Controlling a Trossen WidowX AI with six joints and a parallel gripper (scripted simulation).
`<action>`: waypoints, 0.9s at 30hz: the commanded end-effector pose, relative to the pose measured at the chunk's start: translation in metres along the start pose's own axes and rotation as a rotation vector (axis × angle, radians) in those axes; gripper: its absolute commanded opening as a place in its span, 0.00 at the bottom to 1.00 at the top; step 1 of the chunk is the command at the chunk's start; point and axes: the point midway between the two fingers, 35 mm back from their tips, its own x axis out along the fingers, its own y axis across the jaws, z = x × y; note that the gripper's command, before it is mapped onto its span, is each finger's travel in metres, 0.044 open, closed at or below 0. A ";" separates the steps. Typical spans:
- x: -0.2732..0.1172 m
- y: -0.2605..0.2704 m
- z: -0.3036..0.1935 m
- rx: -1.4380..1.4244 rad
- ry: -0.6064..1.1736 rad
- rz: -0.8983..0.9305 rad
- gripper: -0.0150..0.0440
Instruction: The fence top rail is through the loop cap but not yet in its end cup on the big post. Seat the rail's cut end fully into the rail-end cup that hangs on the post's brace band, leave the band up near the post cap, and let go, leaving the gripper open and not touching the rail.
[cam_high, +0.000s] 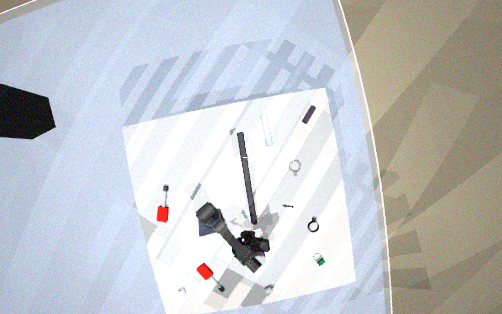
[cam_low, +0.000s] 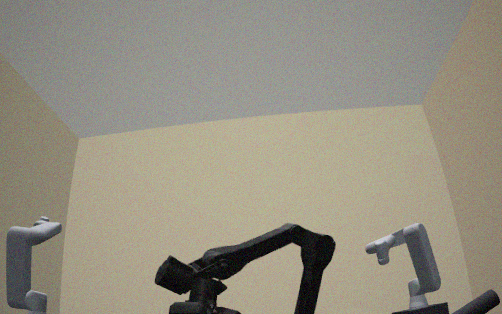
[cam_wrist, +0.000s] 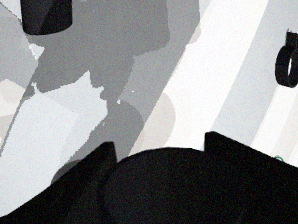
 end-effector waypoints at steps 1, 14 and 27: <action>0.000 0.000 0.000 -0.001 0.000 0.000 0.65; -0.032 -0.019 0.037 -0.005 -0.007 0.001 1.00; -0.064 -0.035 0.074 0.527 -0.029 0.014 1.00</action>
